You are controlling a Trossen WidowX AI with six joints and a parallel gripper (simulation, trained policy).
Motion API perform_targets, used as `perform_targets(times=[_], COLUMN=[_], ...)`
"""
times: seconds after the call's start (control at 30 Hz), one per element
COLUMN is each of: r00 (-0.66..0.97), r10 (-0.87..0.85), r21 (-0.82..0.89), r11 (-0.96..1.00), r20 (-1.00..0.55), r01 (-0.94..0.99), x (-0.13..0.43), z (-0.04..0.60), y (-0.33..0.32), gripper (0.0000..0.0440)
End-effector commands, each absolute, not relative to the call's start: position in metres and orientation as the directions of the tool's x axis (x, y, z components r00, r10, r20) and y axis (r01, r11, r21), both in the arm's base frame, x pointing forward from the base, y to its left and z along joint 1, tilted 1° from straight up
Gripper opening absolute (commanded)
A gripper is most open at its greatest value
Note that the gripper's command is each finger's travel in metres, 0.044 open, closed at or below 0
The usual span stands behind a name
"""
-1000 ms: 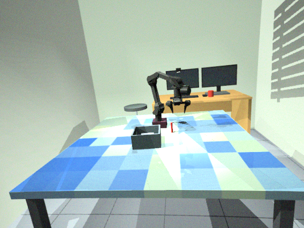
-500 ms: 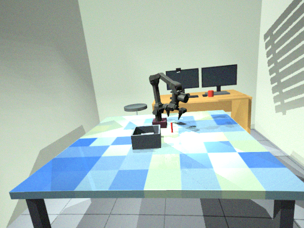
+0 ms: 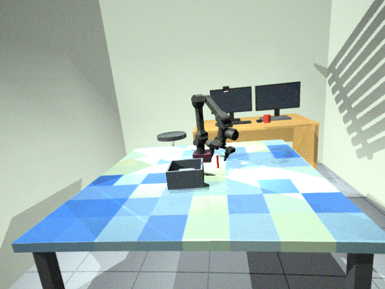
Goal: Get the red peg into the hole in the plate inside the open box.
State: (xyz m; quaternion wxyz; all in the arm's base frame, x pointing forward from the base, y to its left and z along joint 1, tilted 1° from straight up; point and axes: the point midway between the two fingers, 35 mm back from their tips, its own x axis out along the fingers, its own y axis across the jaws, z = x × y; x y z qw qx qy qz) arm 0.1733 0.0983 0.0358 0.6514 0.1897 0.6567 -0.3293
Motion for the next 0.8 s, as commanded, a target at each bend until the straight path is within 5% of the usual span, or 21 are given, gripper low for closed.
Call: perform_targets(times=[0.0,0.13,0.63,0.77], r00=[-0.07,-0.063,-0.116,-0.089], r10=[-0.2,-0.21,-0.259,-0.287], r21=[-0.194,-0.197,-0.269,-0.274], r11=[0.709,0.714,0.701,0.703], r20=[-0.977,-0.976,-0.959,-0.954], r01=[0.678,0.672,0.661,0.656], x=[0.175,0.176,0.173,0.182], z=[0.019,0.007,-0.014,-0.003], y=[0.094,0.092,0.084,0.079], gripper=[0.044,0.0403,0.0013,0.0])
